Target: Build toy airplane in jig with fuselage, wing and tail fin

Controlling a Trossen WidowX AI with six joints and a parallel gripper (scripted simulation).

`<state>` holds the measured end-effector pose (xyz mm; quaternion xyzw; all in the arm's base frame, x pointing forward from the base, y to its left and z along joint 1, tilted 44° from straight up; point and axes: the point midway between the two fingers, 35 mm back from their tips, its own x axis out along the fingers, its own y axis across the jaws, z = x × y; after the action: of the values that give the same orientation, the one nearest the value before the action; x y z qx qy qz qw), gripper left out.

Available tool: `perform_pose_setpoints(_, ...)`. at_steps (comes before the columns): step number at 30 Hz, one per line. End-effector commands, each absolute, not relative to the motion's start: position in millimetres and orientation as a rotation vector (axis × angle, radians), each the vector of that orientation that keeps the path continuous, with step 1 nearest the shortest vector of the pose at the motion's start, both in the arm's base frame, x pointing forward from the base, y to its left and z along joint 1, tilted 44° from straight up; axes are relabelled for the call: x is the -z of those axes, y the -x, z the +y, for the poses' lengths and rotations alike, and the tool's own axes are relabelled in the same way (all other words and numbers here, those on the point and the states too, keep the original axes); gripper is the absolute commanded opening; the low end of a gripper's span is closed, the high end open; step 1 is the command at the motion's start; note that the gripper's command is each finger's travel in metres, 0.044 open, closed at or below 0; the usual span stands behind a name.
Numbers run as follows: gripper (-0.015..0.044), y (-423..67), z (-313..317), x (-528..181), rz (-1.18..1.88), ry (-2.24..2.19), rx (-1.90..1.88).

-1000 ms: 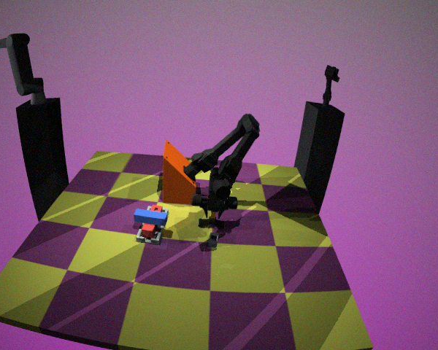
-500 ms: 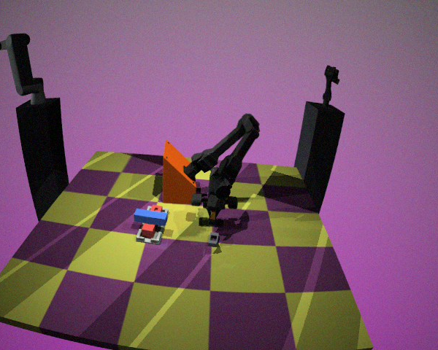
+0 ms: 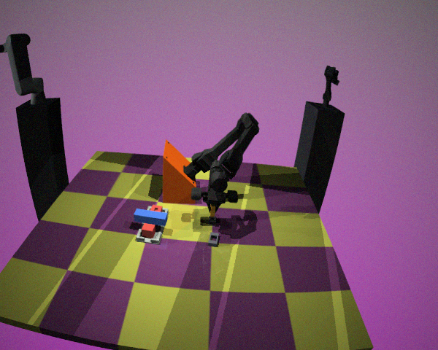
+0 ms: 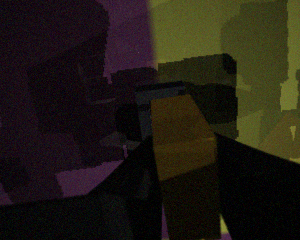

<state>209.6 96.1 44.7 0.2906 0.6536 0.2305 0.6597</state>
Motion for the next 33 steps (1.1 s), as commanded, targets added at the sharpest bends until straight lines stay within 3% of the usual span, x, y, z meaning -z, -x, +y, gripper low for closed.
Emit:
perform_pose_setpoints(1,0.0000,-213.0,86.6,-53.1,1.476,-0.650,-0.515)
perform_pose_setpoints(33,0.0000,-204.2,28.2,-118.6,1.505,-0.693,-0.506)
